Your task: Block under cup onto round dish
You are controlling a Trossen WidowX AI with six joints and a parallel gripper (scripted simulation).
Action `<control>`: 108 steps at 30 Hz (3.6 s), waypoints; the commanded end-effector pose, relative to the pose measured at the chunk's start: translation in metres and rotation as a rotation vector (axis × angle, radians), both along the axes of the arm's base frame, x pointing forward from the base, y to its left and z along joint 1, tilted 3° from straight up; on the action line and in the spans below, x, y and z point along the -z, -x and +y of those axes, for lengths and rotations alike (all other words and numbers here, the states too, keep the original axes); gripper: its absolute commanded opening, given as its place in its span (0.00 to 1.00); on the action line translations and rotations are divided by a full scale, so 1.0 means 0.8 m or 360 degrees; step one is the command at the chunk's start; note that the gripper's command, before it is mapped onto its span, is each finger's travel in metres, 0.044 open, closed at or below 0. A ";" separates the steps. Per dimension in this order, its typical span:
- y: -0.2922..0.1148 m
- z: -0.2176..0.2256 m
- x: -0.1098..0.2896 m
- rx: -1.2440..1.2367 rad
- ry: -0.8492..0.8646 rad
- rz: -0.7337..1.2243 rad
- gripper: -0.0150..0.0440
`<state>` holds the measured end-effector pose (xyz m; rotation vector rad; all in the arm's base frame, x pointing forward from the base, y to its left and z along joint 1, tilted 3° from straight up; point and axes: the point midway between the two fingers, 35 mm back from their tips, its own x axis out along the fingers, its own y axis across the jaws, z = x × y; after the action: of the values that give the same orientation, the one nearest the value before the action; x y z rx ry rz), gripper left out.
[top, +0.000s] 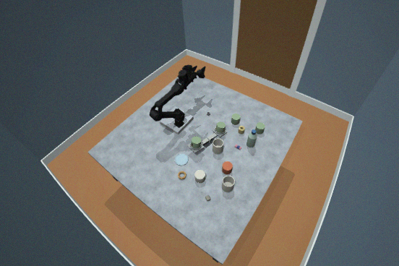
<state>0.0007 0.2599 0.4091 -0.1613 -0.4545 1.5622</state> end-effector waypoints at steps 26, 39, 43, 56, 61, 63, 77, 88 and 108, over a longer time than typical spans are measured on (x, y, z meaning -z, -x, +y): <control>-0.143 -0.049 0.132 0.1061 0.0631 0.0990 1.00; -0.184 -0.118 0.181 0.1659 0.0726 0.1350 1.00; -0.192 -0.143 0.192 0.1853 0.0731 0.1442 1.00; -0.201 -0.230 0.216 0.2497 0.0674 0.1652 1.00; -0.199 -0.259 0.219 0.2706 0.0633 0.1687 1.00; -0.199 -0.260 0.219 0.2714 0.0632 0.1688 1.00; -0.220 -0.229 0.221 0.2586 0.1194 0.1475 1.00; -0.250 -0.193 0.233 0.2298 0.1777 0.1244 1.00; -0.321 -0.137 0.284 0.1455 0.2528 0.0848 1.00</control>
<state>0.2474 0.1433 0.1892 -0.9079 1.2077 0.5616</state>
